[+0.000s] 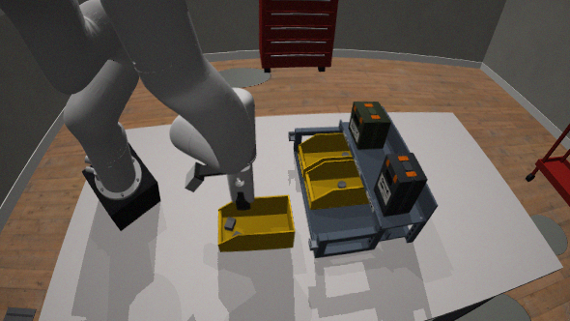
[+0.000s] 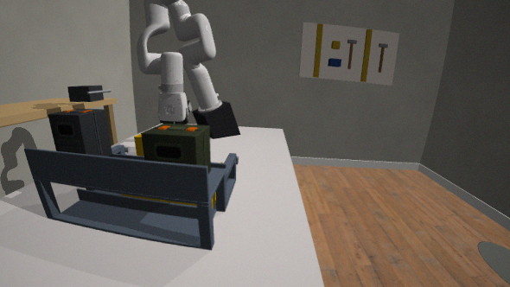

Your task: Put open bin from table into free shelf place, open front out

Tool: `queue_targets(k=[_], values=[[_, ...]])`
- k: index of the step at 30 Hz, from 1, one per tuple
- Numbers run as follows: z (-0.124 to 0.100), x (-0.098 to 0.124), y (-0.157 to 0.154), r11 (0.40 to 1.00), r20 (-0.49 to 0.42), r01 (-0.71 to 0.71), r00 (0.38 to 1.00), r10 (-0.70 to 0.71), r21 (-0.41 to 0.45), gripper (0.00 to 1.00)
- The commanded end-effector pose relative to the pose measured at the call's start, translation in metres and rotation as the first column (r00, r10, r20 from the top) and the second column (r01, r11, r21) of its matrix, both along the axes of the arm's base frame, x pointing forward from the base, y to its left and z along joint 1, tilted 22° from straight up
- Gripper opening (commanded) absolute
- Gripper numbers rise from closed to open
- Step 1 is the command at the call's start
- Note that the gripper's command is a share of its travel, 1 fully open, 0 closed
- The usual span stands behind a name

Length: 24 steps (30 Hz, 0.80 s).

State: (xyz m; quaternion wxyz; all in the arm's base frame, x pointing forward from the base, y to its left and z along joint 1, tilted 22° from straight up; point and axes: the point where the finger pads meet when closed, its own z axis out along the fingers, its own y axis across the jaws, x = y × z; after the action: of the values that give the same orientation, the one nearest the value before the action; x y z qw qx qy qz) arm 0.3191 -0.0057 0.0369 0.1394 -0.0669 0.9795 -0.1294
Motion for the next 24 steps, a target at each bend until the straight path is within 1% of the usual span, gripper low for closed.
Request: queue_targets(k=[1, 24], values=[[0.0008, 0.0009, -0.0002, 1.0, 0.002, 0.0, 1.0, 0.0, 0.0, 0.0], [0.0004, 0.0008, 0.0018, 1.0, 0.002, 0.0, 1.0, 0.0, 0.0, 0.0]])
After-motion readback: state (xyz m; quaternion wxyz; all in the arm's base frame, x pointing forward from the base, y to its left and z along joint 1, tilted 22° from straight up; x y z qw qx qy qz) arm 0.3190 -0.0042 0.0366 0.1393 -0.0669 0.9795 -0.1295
